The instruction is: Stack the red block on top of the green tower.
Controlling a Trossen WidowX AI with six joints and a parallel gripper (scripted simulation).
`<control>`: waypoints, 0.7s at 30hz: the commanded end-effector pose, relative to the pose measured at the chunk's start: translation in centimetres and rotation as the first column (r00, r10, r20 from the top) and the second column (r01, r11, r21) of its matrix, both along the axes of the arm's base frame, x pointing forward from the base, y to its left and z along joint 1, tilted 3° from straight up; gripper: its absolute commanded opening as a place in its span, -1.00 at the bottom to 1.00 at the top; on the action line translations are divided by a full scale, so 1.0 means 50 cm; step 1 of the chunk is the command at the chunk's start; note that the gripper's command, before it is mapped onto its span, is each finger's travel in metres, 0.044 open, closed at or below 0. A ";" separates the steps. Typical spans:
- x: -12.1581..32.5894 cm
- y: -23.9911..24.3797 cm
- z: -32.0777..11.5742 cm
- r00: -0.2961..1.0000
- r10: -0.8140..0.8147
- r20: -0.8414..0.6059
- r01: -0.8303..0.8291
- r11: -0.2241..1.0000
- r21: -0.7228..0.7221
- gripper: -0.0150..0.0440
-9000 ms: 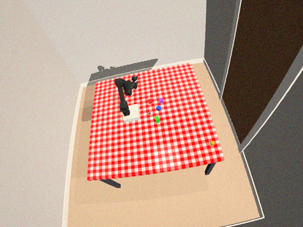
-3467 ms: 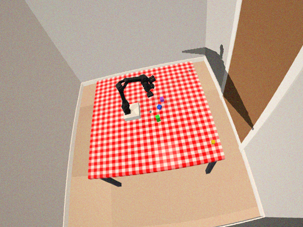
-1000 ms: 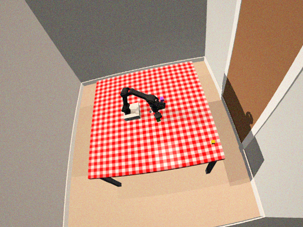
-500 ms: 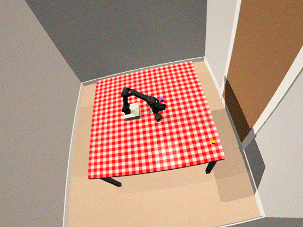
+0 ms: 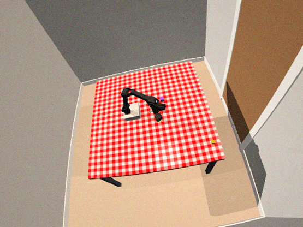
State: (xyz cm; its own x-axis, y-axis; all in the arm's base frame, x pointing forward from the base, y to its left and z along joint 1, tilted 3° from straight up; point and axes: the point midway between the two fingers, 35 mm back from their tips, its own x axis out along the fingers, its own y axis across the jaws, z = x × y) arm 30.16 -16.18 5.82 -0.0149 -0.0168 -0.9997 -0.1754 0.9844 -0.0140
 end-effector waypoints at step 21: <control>0.000 0.000 -0.001 1.000 0.000 0.000 0.000 1.000 0.000 1.00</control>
State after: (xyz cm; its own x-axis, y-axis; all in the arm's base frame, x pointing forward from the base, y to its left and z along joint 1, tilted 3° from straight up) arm 30.14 -16.18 5.77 -0.0164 -0.0161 -0.9997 -0.1754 0.9844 -0.0130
